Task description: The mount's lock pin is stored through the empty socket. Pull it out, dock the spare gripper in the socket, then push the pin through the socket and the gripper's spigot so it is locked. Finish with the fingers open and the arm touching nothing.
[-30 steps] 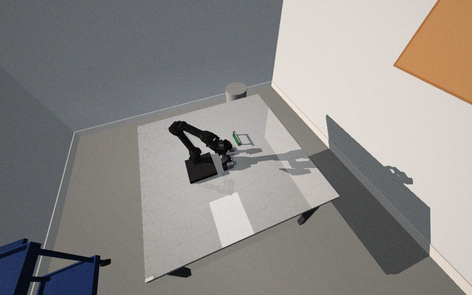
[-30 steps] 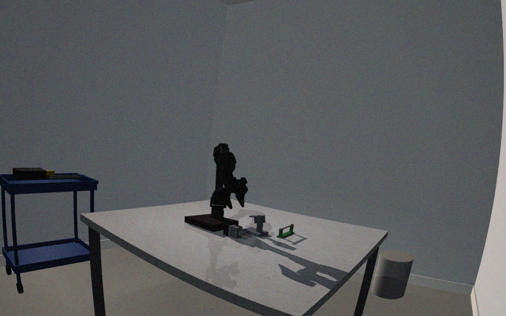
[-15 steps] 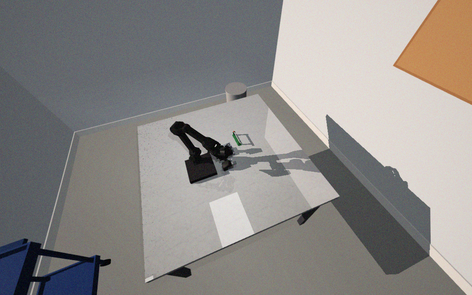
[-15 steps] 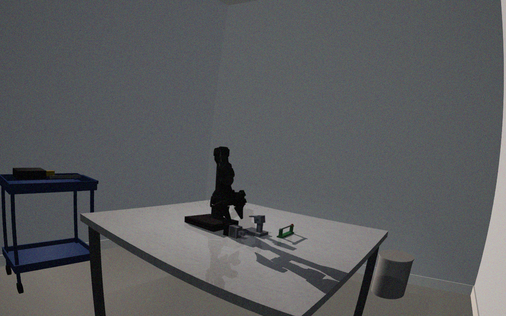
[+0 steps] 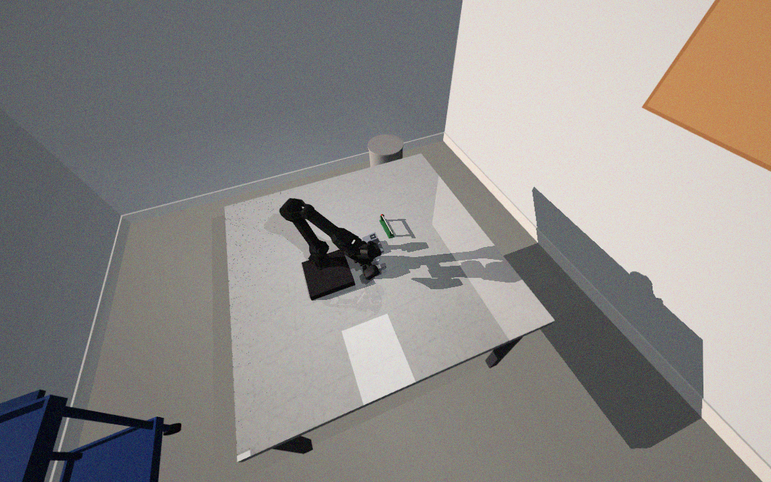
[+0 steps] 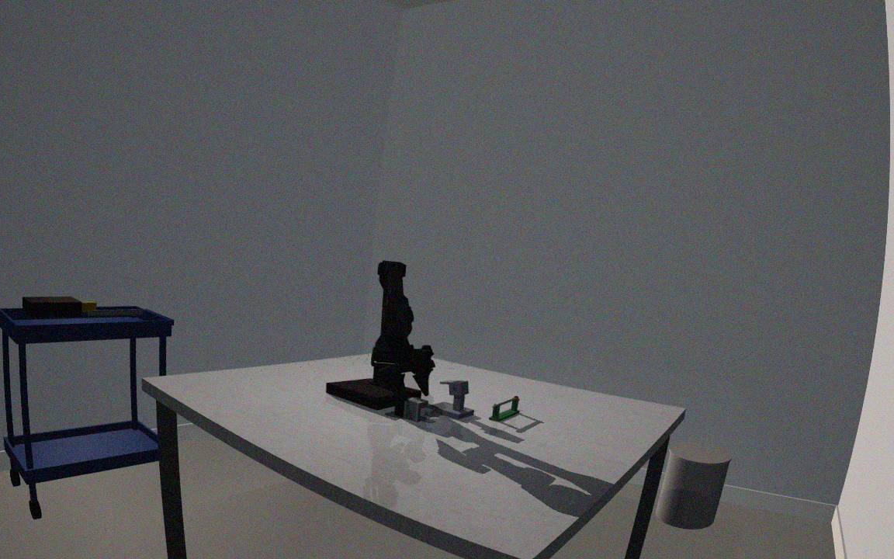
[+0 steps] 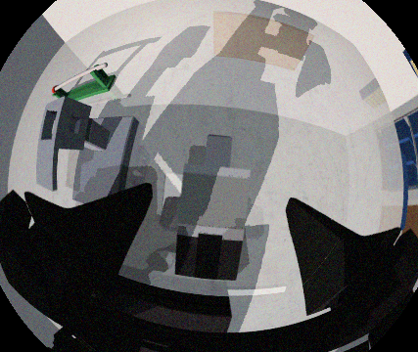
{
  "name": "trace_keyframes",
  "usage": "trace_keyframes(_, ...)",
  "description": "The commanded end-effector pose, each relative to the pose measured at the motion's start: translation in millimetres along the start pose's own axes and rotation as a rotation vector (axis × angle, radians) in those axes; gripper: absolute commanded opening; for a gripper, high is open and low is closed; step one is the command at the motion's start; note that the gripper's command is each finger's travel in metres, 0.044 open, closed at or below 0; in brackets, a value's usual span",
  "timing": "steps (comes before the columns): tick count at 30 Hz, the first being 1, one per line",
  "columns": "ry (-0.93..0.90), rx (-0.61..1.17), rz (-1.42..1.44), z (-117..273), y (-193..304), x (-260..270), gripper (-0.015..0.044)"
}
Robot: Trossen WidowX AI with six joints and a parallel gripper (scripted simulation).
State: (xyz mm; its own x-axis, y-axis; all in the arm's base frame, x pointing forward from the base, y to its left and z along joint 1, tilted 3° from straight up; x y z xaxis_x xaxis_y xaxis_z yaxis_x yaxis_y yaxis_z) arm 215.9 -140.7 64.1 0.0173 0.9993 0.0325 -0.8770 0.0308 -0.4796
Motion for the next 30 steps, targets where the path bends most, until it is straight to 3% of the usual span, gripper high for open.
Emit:
trace_keyframes(1,-0.005,0.000,0.002,-6,3,1,0.0440)
trace_keyframes(29,-0.006,0.001,0.001,-41,27,4,0.0440)
trace_keyframes(30,-0.006,0.001,0.001,-41,27,4,0.0414)
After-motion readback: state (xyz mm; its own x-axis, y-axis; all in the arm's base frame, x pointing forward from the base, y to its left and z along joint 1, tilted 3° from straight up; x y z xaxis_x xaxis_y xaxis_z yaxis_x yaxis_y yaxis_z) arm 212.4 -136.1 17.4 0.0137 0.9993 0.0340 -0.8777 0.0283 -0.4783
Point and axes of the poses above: the point midway between the two fingers, 35 mm back from their tips, its own z axis back along the fingers, its own x axis across the jaws, y = z × x, the point moved 1 cm from there along z, back along the fingers, and after that the axes turned 1 degree about -z, right-handed, at the moved point
